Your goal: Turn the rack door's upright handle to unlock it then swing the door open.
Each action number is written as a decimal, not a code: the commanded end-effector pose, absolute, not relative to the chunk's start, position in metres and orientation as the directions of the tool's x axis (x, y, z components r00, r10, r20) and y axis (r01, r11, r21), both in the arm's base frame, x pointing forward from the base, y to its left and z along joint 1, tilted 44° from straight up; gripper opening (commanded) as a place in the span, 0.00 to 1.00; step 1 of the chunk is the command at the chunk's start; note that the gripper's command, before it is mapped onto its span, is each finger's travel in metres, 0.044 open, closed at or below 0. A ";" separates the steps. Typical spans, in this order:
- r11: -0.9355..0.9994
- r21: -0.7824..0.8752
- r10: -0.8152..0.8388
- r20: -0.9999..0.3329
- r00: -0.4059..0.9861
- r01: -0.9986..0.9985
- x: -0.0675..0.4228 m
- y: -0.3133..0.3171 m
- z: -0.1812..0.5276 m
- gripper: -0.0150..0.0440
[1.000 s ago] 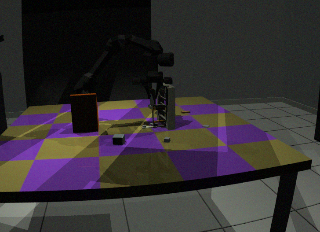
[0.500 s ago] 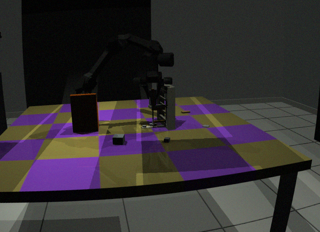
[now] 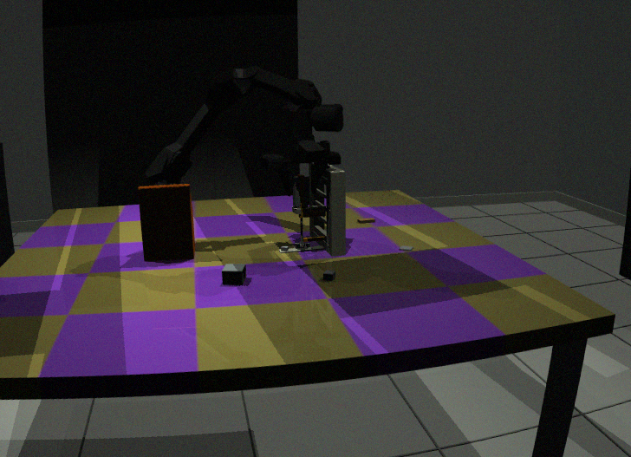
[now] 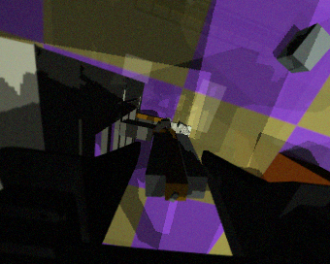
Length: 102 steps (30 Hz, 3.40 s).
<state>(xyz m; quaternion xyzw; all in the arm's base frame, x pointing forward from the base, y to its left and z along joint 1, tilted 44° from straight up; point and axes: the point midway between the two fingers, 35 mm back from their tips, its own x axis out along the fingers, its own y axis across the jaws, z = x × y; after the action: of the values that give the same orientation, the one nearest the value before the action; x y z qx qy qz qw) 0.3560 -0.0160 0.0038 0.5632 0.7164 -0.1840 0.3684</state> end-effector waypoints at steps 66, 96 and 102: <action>-0.361 -0.215 0.676 -0.731 -0.096 -0.907 0.355 -0.015 0.004 0.75; -0.326 -0.180 0.676 -0.731 -0.096 -0.928 0.353 -0.015 0.004 0.29; -0.235 -0.090 0.676 -0.731 -0.096 -0.968 0.349 -0.014 0.005 0.29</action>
<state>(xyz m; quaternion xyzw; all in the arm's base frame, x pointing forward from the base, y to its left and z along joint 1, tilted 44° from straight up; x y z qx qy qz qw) 0.3550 -0.0159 0.0044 -0.3661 0.1897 0.7128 0.5673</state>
